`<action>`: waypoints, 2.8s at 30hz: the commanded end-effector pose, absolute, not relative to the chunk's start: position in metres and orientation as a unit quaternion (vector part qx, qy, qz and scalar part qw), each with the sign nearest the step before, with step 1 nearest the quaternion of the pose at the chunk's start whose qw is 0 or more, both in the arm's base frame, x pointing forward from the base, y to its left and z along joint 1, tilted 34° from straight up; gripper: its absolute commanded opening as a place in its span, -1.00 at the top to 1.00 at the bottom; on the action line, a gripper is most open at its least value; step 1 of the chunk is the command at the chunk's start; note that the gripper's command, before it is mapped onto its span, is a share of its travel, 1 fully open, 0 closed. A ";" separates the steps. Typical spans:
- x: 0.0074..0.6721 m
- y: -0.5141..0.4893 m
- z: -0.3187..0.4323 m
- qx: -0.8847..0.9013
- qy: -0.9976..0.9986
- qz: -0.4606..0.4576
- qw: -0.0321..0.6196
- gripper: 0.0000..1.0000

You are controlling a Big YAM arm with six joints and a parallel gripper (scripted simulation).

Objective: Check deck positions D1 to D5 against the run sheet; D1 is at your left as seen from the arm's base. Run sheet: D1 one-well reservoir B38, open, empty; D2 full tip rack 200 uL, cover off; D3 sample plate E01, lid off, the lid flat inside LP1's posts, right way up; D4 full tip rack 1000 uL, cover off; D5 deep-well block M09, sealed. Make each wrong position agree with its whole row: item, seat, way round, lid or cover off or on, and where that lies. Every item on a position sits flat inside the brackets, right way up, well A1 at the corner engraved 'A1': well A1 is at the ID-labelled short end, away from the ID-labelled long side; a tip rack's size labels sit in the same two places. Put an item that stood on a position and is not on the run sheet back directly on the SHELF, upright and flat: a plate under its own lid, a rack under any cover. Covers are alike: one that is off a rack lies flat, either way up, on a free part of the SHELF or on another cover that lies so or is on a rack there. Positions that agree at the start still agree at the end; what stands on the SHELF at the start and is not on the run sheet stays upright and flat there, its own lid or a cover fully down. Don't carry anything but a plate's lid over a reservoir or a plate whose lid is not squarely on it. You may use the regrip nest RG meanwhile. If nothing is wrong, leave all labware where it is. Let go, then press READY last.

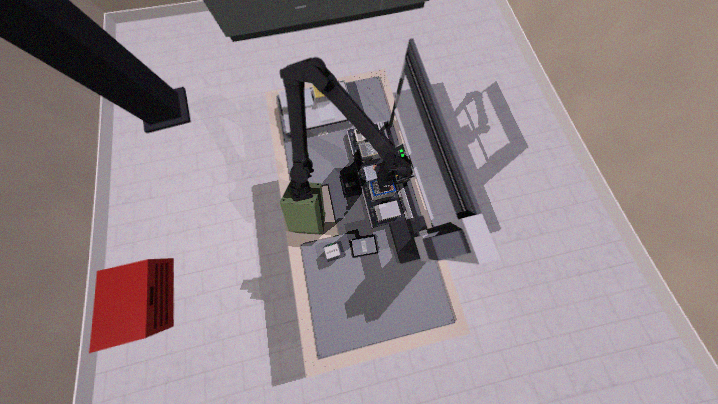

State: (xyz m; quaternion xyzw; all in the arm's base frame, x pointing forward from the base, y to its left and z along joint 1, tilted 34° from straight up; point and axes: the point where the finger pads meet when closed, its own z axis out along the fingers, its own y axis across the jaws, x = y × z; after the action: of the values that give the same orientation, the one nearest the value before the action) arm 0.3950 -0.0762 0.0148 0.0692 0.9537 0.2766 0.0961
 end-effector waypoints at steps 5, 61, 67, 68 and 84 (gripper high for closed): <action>0.414 -0.054 0.051 0.064 0.953 0.267 0.127 -1.00; 0.427 0.021 0.111 0.063 0.952 0.269 0.133 -1.00; 0.430 0.047 0.130 0.063 0.951 0.271 0.135 -1.00; 0.430 0.047 0.130 0.063 0.951 0.271 0.135 -1.00; 0.433 0.113 0.174 0.063 0.949 0.276 0.137 -1.00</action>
State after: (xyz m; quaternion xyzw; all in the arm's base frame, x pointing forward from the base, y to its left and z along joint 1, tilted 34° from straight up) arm 0.4232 0.1016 0.1353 0.0542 0.9550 0.2695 0.1111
